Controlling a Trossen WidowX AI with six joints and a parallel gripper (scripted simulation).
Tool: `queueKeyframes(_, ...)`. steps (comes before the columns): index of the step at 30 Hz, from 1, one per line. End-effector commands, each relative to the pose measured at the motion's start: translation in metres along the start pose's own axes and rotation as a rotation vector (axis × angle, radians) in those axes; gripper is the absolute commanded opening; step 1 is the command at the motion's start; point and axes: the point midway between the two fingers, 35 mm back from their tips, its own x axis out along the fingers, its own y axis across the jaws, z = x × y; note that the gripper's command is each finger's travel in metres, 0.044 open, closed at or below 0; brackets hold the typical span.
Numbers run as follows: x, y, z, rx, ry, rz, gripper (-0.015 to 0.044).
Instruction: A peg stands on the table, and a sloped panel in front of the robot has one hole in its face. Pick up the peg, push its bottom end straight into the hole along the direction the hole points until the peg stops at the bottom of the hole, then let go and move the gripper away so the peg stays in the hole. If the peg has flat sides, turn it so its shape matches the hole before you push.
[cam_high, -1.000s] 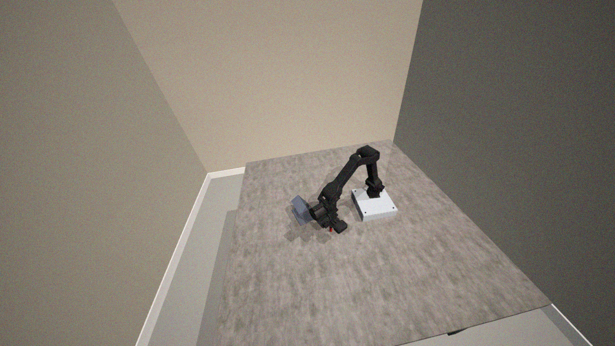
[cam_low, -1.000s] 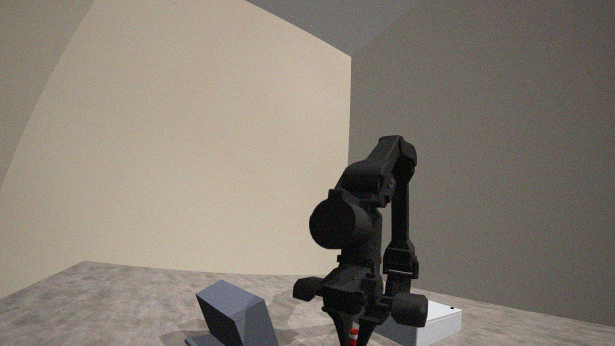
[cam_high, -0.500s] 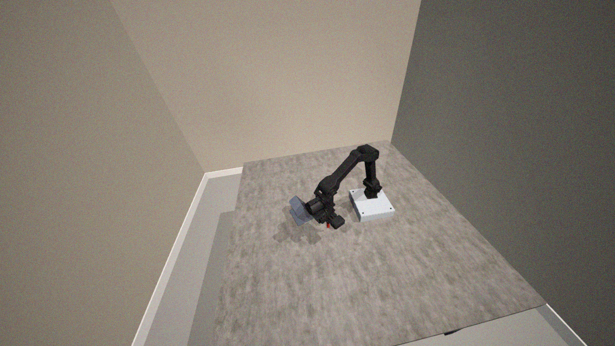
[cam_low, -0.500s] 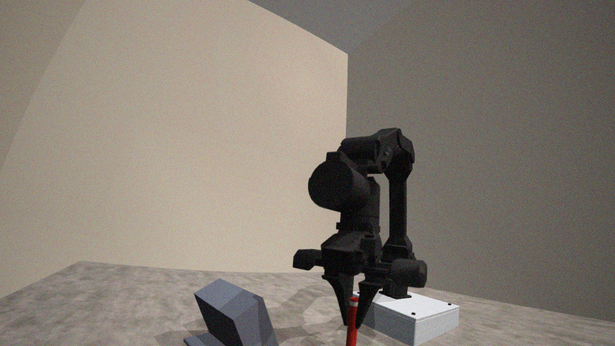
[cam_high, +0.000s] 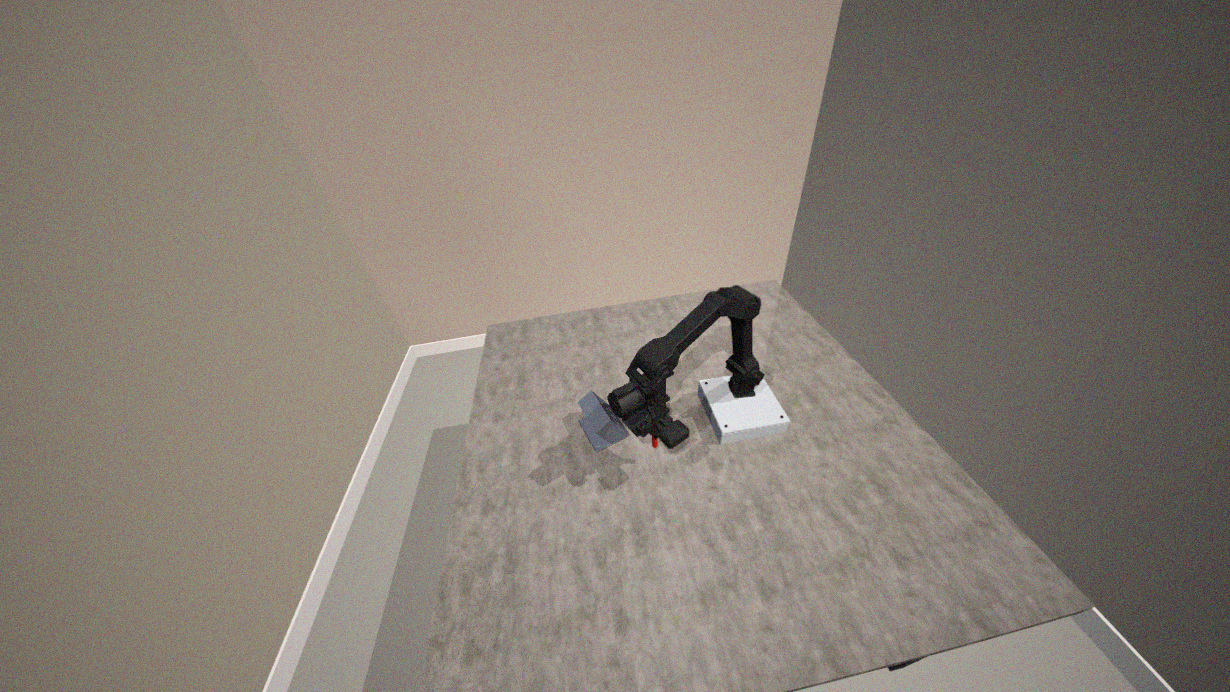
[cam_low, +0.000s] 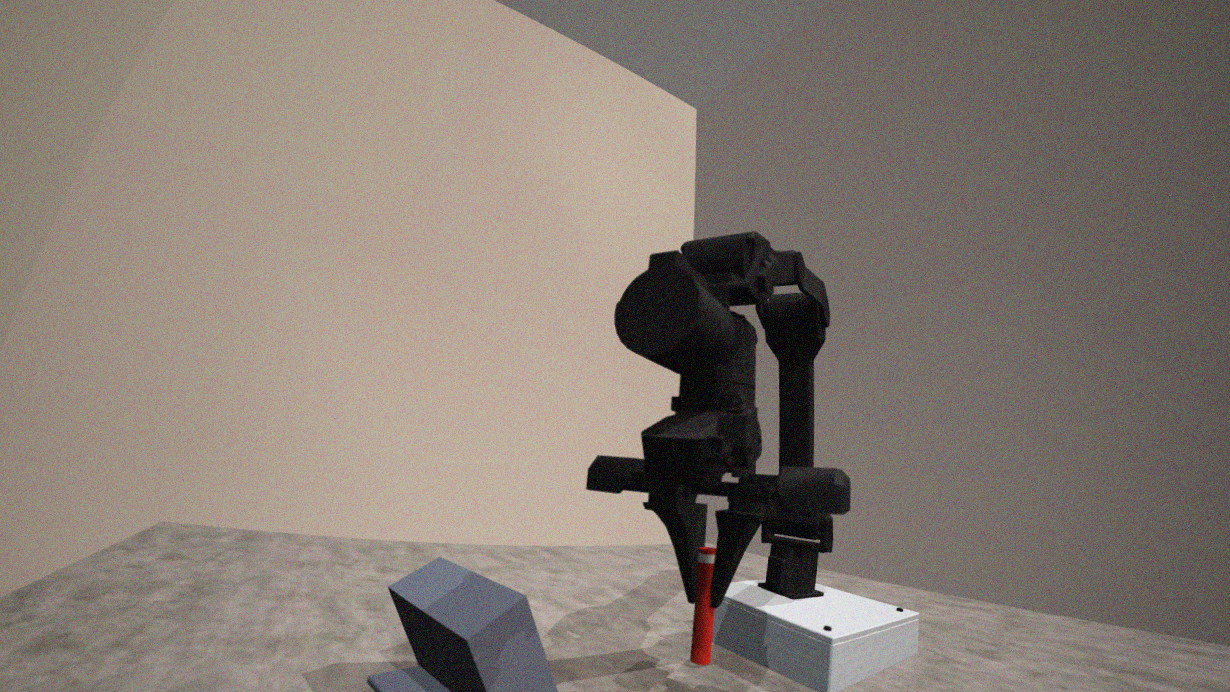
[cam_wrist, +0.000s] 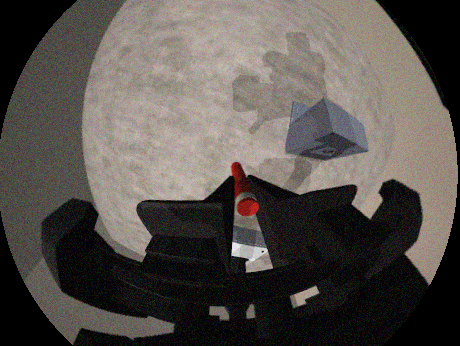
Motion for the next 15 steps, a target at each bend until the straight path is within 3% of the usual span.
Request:
queueKeyframes(1,-0.001,-0.003,0.0,-0.001,-0.017,0.014,0.0)
queueKeyframes(15,0.004,-0.018,0.0,0.011,-0.074,0.05,0.0)
